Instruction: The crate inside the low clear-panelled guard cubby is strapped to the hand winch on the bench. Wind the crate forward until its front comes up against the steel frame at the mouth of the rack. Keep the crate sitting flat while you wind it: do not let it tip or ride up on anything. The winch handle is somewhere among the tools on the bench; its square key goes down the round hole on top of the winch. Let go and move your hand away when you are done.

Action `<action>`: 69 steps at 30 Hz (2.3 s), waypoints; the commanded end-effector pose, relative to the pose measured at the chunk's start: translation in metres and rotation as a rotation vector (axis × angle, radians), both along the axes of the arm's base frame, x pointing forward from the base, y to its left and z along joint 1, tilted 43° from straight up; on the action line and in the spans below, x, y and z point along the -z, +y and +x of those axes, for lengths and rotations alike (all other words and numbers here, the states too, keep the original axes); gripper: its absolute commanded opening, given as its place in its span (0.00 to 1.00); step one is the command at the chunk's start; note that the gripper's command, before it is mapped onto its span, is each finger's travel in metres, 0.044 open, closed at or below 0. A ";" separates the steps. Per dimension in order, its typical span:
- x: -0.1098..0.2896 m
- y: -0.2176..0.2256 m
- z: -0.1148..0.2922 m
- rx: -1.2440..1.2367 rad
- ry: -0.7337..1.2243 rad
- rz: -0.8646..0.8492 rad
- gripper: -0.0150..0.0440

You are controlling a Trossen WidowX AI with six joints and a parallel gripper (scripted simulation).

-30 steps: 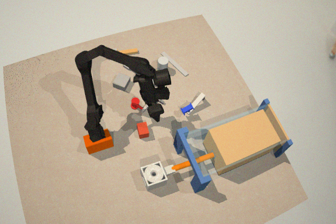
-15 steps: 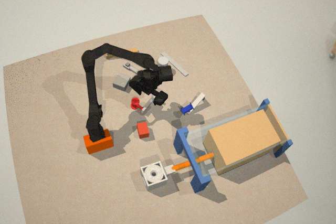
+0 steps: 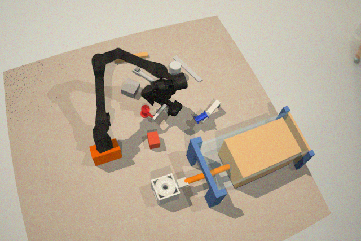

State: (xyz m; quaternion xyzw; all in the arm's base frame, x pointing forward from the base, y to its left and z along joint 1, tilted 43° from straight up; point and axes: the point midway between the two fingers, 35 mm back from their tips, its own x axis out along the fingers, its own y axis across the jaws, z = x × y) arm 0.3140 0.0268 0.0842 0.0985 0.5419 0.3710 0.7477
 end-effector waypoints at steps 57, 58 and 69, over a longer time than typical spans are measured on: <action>-0.070 -0.070 -0.006 0.064 0.023 -0.002 0.25; -0.077 -0.076 -0.009 0.069 0.025 0.000 0.25; -0.097 -0.090 -0.018 0.081 0.029 0.006 0.25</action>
